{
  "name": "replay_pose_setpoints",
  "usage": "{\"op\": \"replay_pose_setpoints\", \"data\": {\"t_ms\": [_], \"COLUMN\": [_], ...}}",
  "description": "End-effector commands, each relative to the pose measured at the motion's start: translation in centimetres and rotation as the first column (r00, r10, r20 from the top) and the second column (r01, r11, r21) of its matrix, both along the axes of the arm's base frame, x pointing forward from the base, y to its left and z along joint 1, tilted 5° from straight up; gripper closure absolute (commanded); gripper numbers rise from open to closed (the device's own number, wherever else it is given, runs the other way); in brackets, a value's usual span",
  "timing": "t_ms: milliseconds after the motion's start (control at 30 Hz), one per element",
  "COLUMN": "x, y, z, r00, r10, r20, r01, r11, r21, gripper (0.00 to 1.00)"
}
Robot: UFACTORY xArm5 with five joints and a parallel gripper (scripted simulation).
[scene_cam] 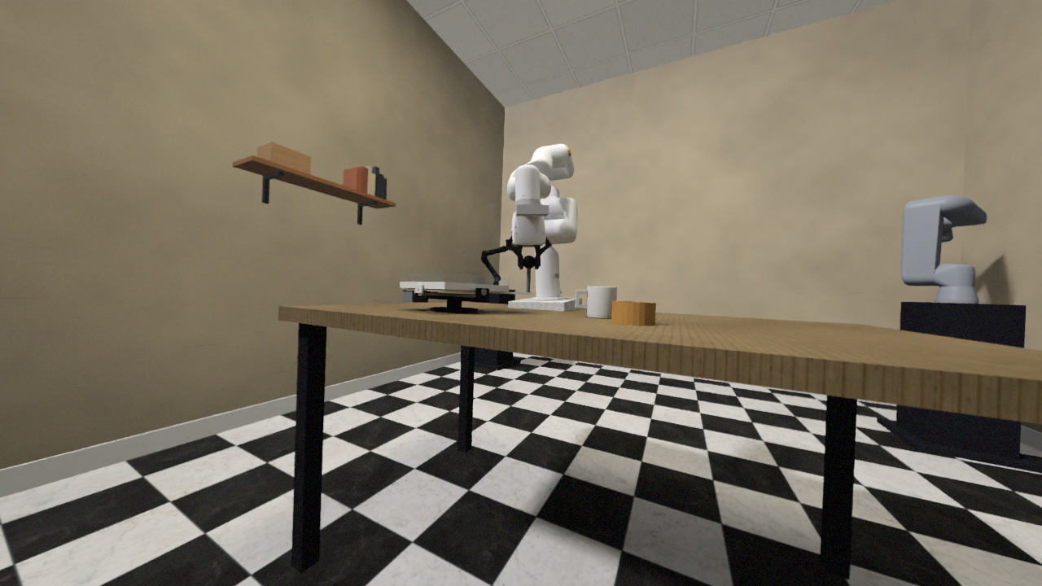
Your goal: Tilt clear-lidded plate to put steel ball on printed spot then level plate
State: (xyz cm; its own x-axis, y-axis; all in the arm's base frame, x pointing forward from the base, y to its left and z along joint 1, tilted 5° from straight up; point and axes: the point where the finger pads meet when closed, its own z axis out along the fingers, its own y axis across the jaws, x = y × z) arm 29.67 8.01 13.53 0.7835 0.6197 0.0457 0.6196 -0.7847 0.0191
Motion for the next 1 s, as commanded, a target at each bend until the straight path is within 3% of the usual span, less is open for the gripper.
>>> {"op": "replay_pose_setpoints", "data": {"t_ms": [0, 967], "x": [0.26, 0.29], "y": [0.03, -0.02], "z": [0.24, 0.40], "r00": [1.000, 1.000], "r10": [-0.002, 0.015], "r20": [0.006, 0.006], "r01": [0.002, -0.015], "r11": [1.000, 1.000], "r21": [0.001, 0.000], "gripper": [1.00, 1.00]}}
